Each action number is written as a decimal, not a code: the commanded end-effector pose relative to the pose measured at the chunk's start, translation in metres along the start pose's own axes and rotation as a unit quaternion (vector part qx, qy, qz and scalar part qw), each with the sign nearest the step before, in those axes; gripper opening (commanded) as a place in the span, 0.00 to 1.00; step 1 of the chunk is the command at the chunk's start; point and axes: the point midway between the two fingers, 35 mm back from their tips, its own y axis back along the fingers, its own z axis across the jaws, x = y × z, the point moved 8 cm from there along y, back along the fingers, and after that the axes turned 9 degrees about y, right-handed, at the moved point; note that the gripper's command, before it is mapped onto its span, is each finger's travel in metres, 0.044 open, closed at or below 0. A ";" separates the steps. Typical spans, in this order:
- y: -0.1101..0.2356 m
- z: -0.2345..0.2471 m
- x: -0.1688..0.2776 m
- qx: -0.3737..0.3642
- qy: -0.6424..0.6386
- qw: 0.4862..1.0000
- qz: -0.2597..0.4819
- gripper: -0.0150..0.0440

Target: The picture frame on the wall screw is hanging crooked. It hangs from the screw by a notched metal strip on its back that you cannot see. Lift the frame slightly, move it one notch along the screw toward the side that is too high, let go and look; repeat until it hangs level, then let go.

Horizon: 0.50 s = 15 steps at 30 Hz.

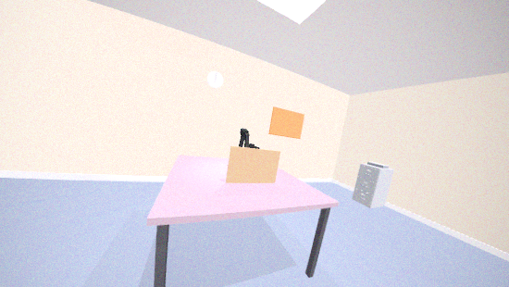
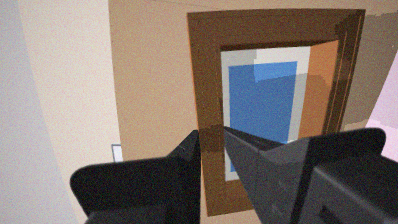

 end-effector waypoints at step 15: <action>0.000 0.003 -0.003 -0.008 -0.003 1.000 -0.002 0.25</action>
